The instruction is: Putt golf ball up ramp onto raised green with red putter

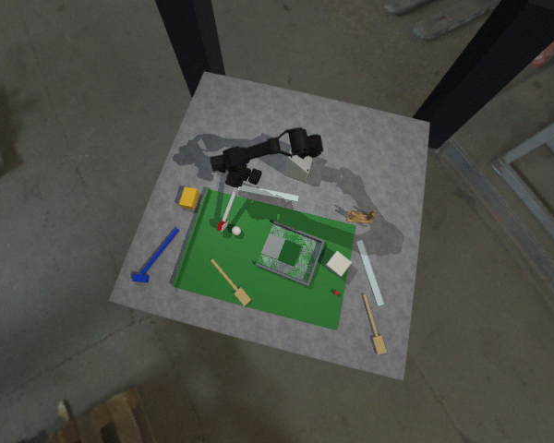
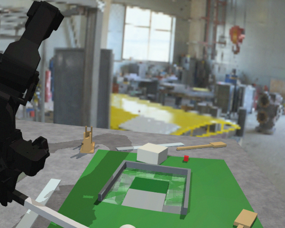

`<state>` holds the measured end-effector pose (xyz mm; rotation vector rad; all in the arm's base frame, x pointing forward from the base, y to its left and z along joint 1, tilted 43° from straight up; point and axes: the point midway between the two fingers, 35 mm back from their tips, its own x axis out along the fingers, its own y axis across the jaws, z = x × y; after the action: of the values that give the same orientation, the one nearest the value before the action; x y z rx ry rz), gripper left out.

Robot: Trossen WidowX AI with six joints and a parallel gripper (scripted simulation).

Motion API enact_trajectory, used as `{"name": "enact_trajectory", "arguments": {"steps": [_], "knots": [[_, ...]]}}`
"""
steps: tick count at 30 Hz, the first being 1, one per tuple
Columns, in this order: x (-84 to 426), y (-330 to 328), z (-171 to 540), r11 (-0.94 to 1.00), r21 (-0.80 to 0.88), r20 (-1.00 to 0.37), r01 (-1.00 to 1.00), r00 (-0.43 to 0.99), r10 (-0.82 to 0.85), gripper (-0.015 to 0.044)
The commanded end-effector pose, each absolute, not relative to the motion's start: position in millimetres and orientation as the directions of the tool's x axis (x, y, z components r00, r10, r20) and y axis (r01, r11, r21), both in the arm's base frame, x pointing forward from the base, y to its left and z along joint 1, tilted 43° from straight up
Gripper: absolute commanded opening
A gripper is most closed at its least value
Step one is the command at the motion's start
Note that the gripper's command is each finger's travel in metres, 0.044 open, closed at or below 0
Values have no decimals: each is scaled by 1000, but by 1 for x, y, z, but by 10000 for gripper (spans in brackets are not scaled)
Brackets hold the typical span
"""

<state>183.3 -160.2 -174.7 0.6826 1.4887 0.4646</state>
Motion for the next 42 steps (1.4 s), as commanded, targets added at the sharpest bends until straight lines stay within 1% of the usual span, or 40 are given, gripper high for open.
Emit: {"name": "enact_trajectory", "arguments": {"steps": [1,8,16,24,30,35,42], "knots": [[183,-161,-174,734,667,-744,126,51,667,0],[183,-164,-177,734,667,-744,127,53,667,0],[180,-181,-196,733,668,-743,131,61,666,0],[181,-177,-193,730,670,-741,136,59,669,0],[199,-127,-142,731,669,-742,135,60,668,0],[199,-80,-106,725,676,-735,131,61,675,0],[199,-86,-97,725,676,-736,131,60,675,0]]}}
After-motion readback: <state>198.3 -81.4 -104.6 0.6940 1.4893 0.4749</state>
